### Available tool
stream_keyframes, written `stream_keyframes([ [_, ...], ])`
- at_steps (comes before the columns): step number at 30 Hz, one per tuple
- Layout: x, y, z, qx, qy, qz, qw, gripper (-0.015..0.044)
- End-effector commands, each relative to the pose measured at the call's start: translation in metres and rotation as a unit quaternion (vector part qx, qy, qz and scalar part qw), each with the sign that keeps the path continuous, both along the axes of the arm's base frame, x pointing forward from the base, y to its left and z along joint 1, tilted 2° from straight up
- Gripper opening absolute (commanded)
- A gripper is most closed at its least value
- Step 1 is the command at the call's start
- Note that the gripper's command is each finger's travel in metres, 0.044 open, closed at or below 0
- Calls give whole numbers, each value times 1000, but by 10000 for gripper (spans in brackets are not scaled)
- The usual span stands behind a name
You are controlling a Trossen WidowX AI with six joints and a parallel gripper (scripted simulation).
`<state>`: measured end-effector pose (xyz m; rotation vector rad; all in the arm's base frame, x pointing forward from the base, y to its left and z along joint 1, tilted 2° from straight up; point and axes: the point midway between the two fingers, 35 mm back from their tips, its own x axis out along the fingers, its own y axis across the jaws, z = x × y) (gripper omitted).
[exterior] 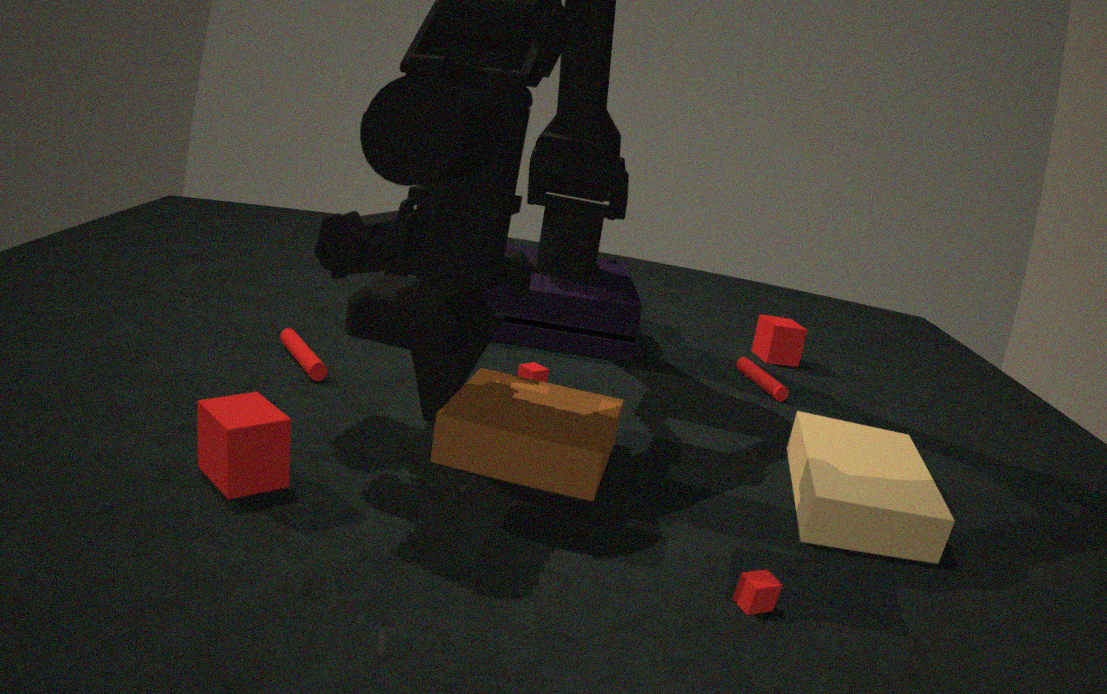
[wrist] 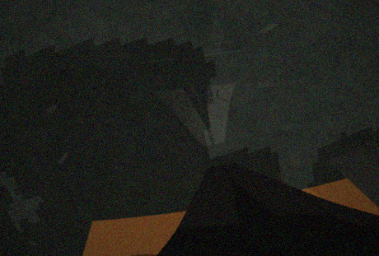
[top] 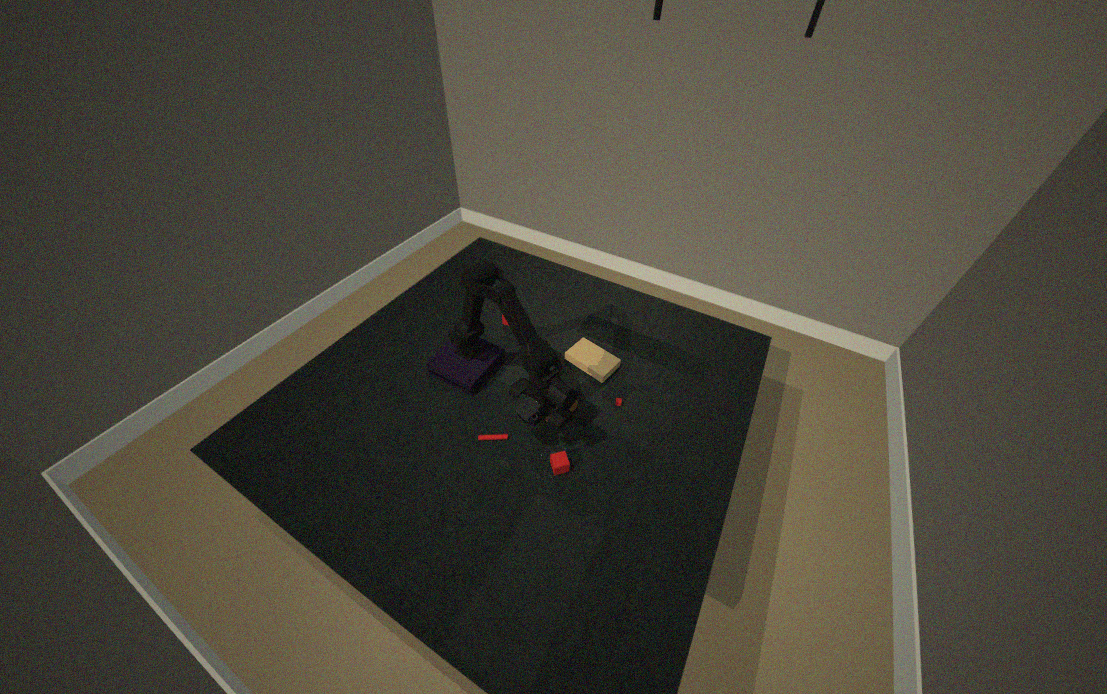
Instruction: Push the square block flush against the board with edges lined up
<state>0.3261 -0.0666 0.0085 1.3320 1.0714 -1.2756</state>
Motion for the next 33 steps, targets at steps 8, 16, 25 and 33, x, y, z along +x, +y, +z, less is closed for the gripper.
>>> stream_keyframes([
  [8, 4, 18, -1, 3, 0, 0, 1000, 0],
  [16, 7, 30, -1, 4, 0, 0, 1000, 0],
  [25, 9, 44, -1, 5, 0, 0, 1000, 0],
  [33, 11, 56, -1, 5, 0, 0, 1000, 0],
])
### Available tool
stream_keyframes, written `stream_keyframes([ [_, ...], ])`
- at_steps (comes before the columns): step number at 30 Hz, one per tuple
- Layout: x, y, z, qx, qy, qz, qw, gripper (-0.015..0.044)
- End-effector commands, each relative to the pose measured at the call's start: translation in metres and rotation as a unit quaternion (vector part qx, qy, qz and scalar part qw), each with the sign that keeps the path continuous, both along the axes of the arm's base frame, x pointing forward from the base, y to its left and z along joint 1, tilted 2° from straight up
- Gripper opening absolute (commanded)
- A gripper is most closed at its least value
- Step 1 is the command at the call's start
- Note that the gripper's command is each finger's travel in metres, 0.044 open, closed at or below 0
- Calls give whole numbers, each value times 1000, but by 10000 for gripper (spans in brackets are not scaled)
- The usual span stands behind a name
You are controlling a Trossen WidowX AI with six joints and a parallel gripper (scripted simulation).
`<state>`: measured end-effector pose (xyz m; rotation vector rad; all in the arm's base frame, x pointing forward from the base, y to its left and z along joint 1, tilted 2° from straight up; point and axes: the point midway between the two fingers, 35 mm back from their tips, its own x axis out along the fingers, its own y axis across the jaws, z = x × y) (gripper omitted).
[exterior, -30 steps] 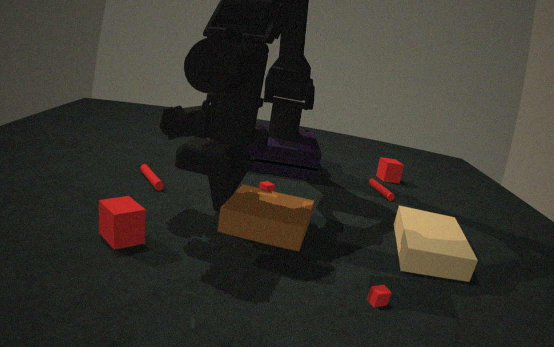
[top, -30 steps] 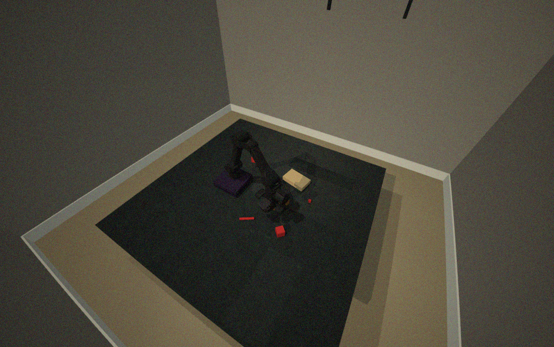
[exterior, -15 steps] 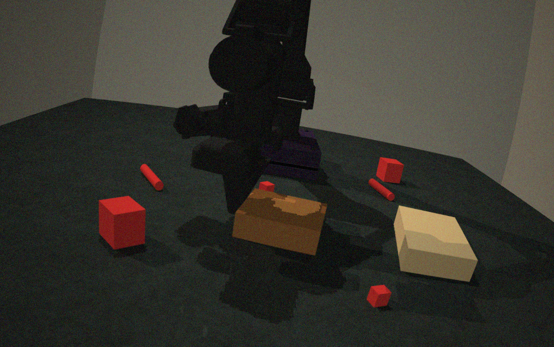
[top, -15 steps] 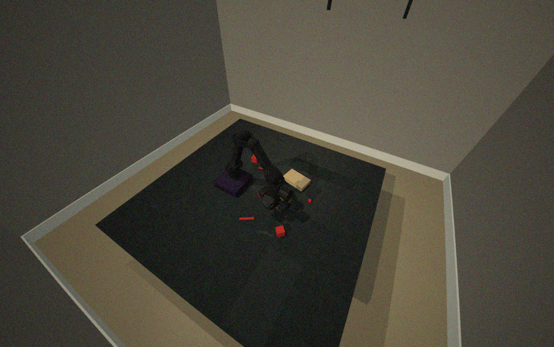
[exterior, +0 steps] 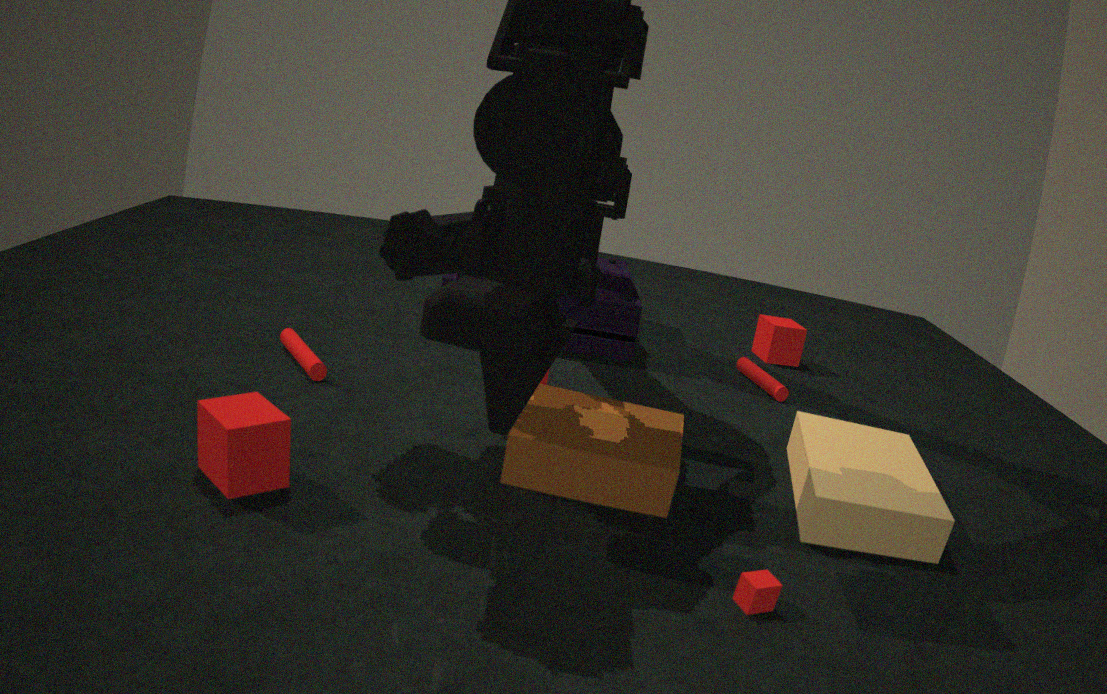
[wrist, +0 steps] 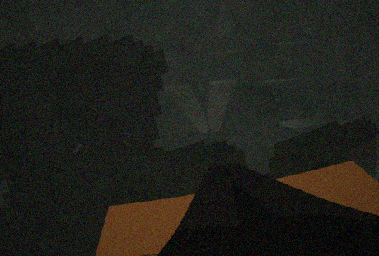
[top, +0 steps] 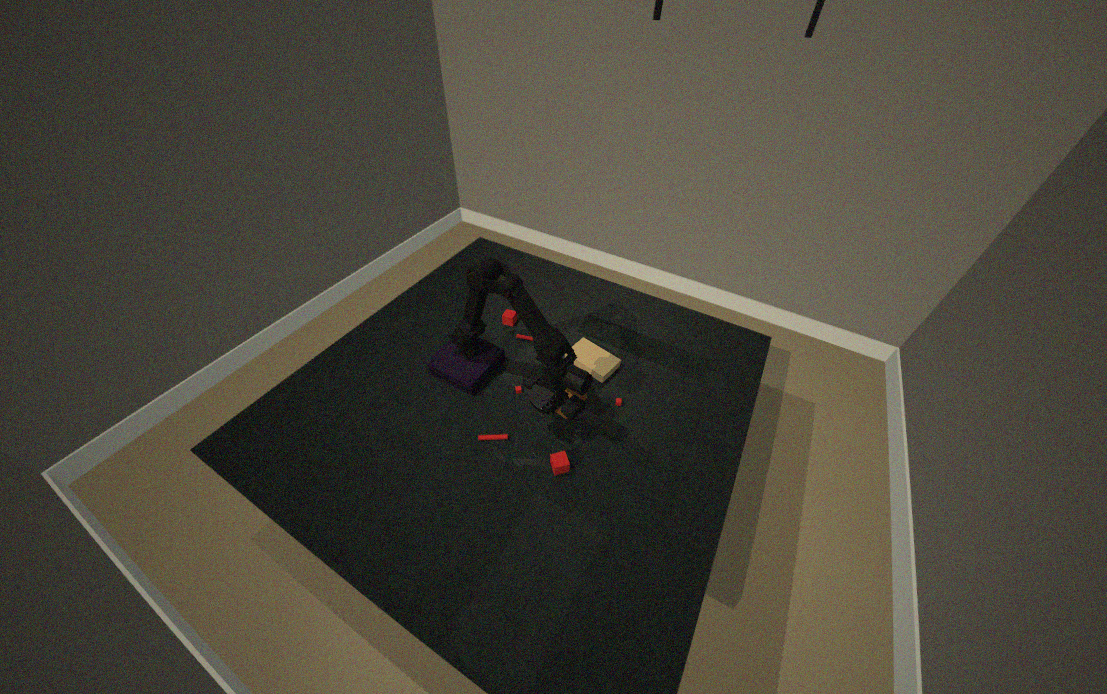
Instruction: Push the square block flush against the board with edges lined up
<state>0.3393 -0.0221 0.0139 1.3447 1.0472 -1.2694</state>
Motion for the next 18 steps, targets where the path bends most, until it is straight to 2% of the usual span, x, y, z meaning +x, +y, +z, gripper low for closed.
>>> stream_keyframes([
  [1, -2, 13, -6, 8, 10, 5, 1000, 0],
  [18, -1, 39, -6, 10, 10, 5, 1000, 0],
])
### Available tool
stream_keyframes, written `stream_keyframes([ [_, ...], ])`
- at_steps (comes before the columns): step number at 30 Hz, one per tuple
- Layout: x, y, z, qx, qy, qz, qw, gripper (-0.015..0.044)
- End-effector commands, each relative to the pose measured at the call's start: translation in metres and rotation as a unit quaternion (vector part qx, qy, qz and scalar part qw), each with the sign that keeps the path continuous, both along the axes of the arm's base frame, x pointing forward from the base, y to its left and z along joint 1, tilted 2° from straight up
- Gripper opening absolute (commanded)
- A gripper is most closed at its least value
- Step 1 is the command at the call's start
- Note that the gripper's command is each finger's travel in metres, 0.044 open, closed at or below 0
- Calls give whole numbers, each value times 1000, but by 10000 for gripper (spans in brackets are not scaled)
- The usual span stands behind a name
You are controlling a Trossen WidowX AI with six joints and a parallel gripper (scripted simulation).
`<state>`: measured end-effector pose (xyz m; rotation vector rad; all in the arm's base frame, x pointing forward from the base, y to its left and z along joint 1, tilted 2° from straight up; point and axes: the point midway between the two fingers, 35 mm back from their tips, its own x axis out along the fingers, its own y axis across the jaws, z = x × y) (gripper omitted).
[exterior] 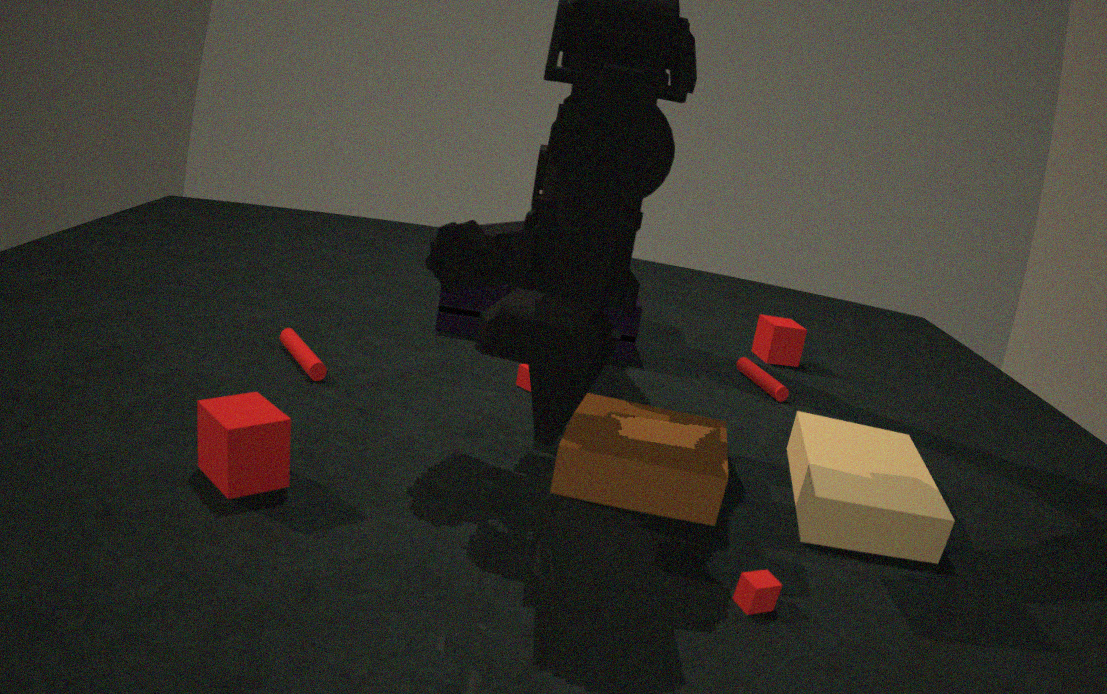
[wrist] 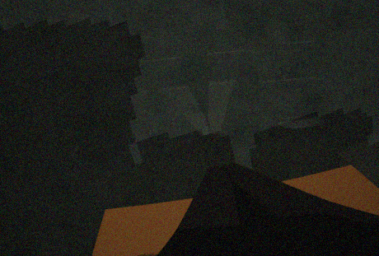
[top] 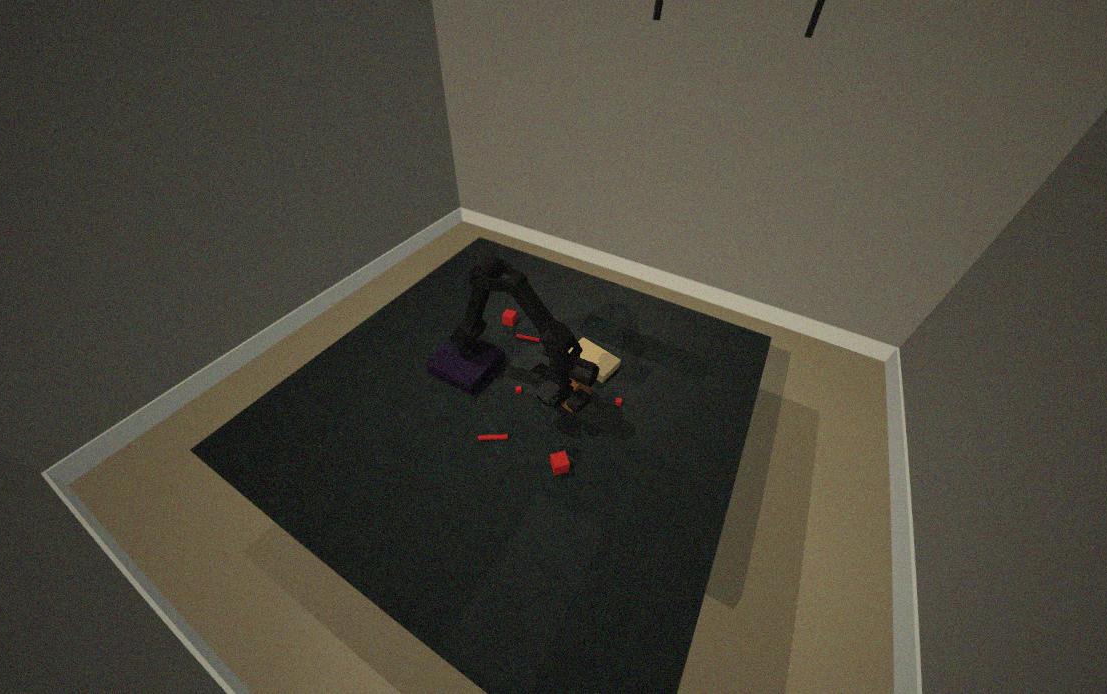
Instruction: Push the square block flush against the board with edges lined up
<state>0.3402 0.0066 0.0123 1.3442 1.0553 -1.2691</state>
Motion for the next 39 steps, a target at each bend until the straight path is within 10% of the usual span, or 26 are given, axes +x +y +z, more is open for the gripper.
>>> stream_keyframes([
  [1, -2, 12, -5, 7, 7, 4, 1000, 0],
  [39, -4, -27, -4, 5, 7, 4, 1000, 0],
])
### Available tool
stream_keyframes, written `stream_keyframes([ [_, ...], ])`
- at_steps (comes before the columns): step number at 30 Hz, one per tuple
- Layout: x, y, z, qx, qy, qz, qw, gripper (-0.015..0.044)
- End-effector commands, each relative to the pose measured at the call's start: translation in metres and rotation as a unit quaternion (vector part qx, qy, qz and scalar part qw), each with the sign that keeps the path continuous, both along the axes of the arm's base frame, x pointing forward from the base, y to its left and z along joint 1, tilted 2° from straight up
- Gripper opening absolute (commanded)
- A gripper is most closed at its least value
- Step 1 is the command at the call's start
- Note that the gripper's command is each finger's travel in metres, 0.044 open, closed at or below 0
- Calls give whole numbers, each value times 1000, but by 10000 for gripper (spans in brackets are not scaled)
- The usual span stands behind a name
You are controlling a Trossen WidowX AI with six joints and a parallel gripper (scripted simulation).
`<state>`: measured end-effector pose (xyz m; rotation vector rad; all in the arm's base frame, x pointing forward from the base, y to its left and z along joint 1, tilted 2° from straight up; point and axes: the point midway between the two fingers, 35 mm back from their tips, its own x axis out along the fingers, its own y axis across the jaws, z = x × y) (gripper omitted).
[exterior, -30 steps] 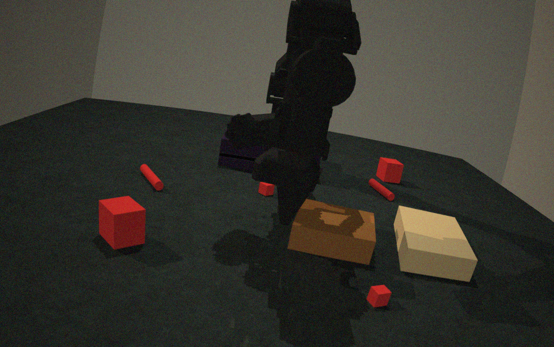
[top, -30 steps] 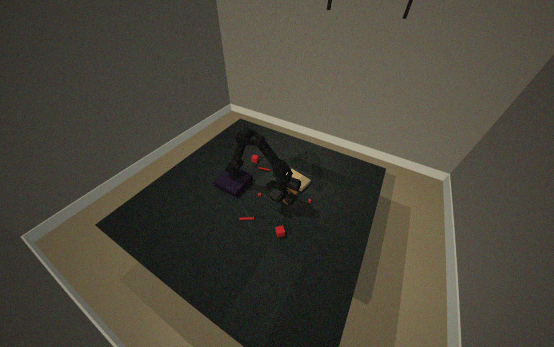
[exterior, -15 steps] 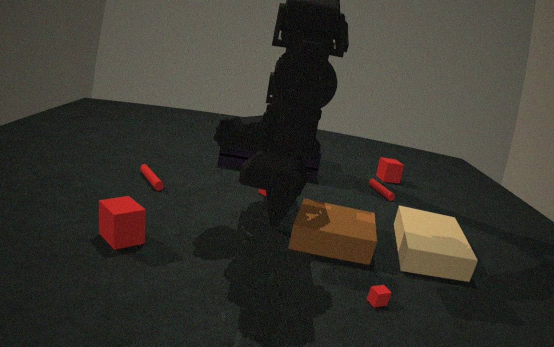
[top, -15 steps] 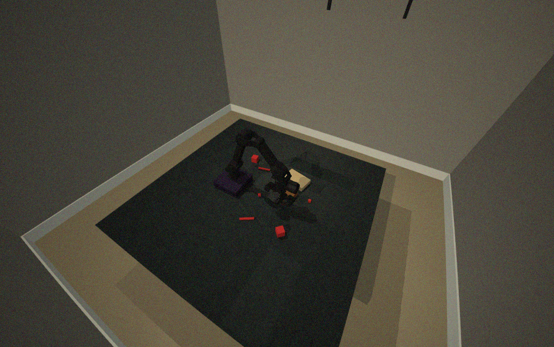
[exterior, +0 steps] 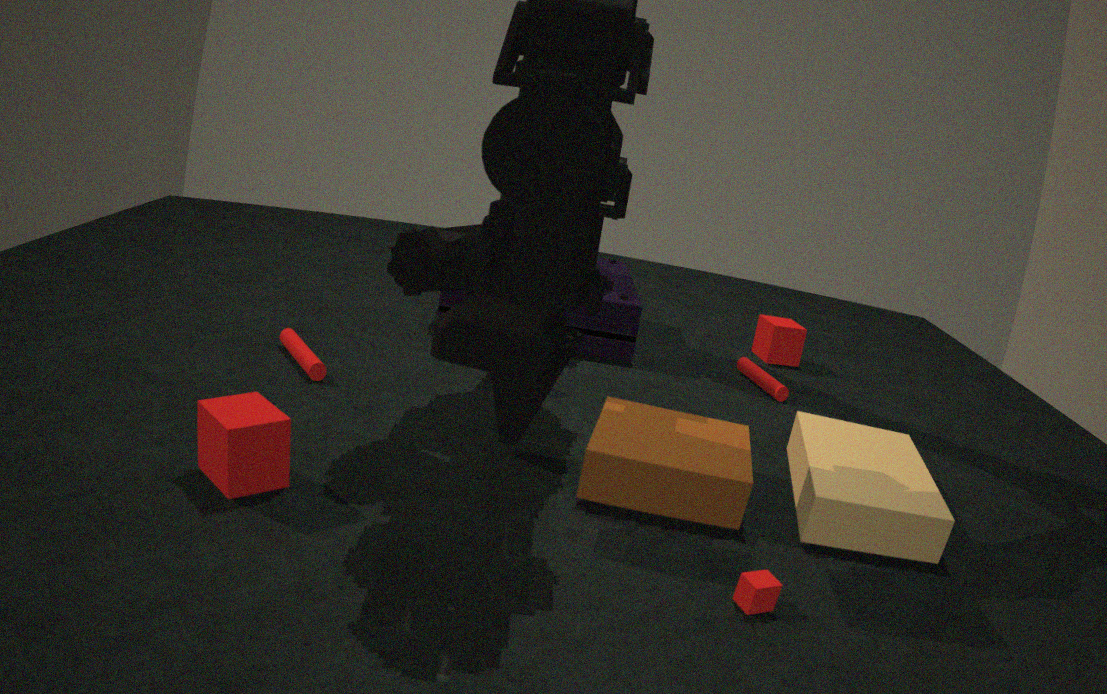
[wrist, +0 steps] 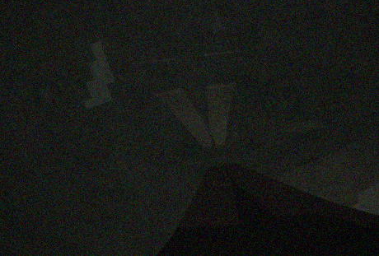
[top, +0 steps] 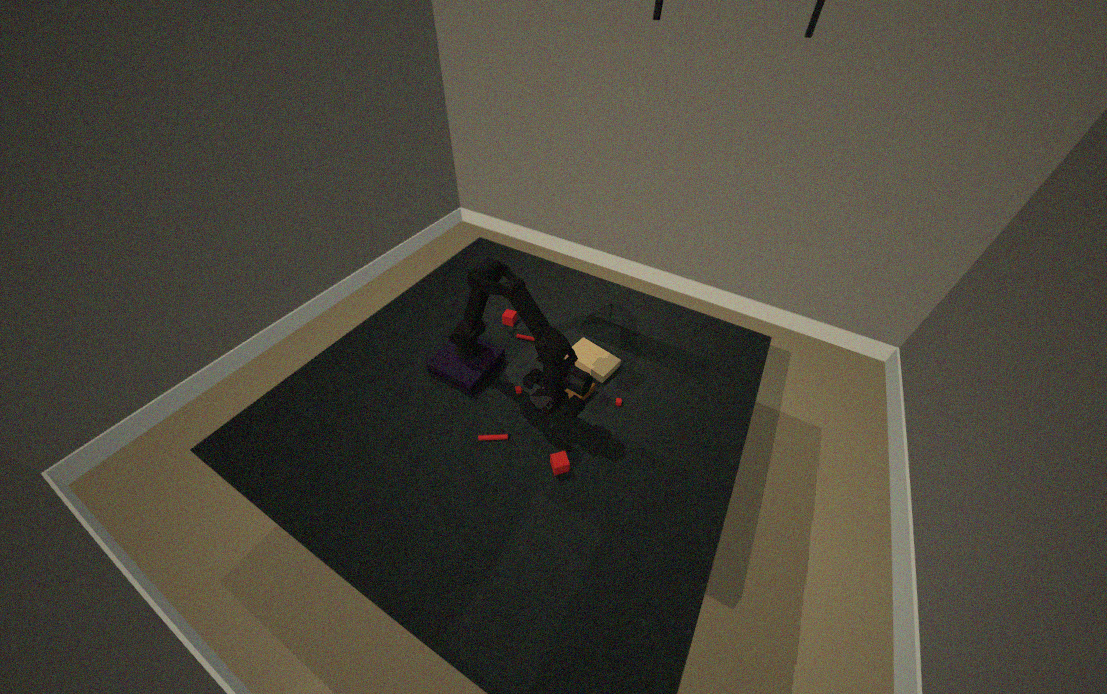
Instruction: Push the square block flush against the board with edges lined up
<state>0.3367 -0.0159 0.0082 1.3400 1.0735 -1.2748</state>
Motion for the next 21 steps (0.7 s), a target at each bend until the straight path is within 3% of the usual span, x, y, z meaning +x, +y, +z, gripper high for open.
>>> stream_keyframes([
  [1, -1, -6, 0, 1, 0, 2, 1000, 0],
  [5, -1, -7, 3, 0, 0, 0, 1000, 0],
  [10, -4, -6, 55, 1, 0, 2, 1000, 0],
  [16, -4, -6, 55, 1, 0, 13, 1000, 0],
  [21, -4, -4, 55, -5, 1, 96, 995, 0],
])
